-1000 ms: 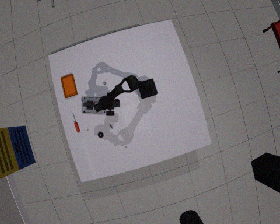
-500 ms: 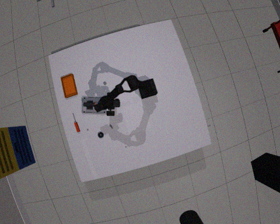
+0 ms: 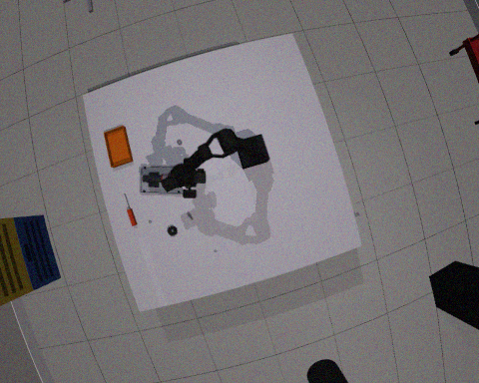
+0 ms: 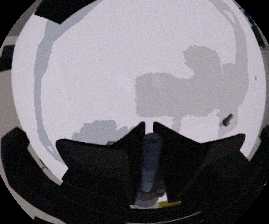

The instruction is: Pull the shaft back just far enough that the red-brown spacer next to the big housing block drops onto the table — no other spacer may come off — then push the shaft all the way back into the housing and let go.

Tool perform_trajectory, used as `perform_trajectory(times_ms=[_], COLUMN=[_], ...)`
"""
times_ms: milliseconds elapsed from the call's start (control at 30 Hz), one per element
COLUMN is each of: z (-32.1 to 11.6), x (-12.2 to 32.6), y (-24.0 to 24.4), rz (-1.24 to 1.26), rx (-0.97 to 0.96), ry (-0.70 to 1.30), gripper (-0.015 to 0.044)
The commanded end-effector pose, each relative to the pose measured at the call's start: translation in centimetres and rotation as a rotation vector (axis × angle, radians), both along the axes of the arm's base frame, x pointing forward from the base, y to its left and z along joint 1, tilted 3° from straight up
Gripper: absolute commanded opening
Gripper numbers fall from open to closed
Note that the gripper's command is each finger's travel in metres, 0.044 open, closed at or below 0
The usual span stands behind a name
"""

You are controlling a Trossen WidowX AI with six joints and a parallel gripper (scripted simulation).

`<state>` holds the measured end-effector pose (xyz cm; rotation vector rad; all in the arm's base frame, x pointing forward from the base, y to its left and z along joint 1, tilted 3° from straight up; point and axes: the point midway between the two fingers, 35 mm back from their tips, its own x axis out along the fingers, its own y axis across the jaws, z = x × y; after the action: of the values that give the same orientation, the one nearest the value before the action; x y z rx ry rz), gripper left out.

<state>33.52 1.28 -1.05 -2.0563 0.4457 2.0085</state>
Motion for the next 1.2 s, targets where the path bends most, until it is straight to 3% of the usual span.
perform_trajectory(times_ms=[0, 1167], z=[0.0, -0.02], x=[-0.11, -0.51], y=[0.09, 0.25], rz=[-0.003, -0.003], rx=[0.002, 0.002], ry=[0.002, 0.002], gripper=[0.0, 0.0])
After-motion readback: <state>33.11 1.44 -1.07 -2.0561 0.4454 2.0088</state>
